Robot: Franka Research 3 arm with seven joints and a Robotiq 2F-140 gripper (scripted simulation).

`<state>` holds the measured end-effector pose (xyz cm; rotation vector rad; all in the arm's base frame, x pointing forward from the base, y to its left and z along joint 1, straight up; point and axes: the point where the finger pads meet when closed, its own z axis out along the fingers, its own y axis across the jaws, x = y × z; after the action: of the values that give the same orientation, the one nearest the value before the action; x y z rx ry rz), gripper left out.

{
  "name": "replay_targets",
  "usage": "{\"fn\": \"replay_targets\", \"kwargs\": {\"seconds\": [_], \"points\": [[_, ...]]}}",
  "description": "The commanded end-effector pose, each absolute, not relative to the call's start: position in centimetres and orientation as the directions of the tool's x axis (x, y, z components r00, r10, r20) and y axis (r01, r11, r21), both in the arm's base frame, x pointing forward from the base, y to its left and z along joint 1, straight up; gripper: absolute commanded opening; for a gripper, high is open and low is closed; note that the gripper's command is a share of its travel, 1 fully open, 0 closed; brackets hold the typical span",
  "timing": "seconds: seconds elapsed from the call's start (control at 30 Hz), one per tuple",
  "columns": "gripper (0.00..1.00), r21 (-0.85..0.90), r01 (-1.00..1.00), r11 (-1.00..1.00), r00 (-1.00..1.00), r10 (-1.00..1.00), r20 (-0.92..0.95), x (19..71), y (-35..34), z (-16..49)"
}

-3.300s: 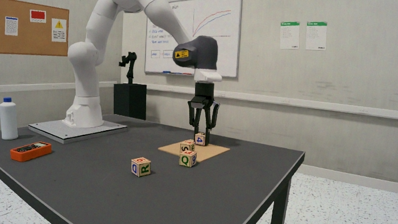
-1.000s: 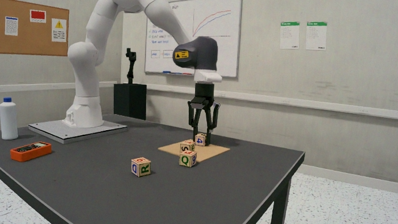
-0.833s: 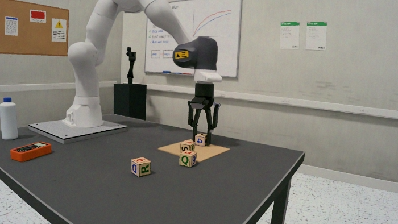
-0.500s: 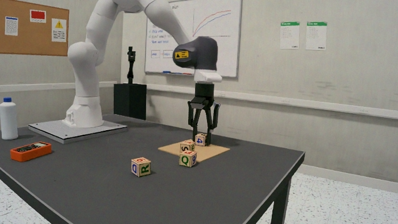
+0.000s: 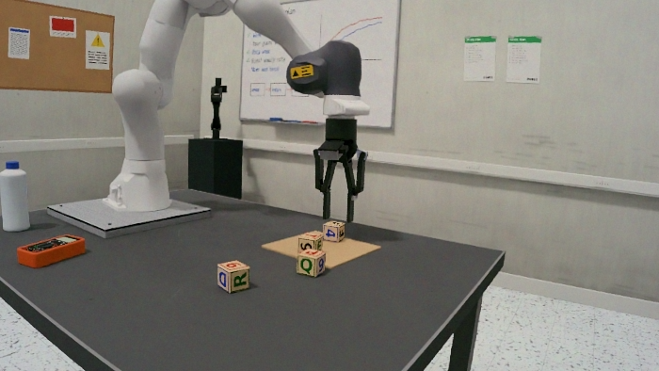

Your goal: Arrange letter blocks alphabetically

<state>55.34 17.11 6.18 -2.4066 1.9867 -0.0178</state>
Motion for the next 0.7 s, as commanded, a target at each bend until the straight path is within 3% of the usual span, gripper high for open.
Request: {"fn": "replay_targets", "kwargs": {"seconds": [0.0,0.4,0.43,0.67], "points": [[0.42,0.0,-0.983,-0.181,0.181,-0.983,0.001,54.6,16.8,7.3],[0.42,0.0,-0.983,-0.181,0.181,-0.983,0.001,54.6,16.8,10.4],[1.0,0.0,-0.983,-0.181,0.181,-0.983,0.001,54.6,16.8,10.4],[1.0,0.0,-0.983,-0.181,0.181,-0.983,0.001,54.6,16.8,10.4]]}}
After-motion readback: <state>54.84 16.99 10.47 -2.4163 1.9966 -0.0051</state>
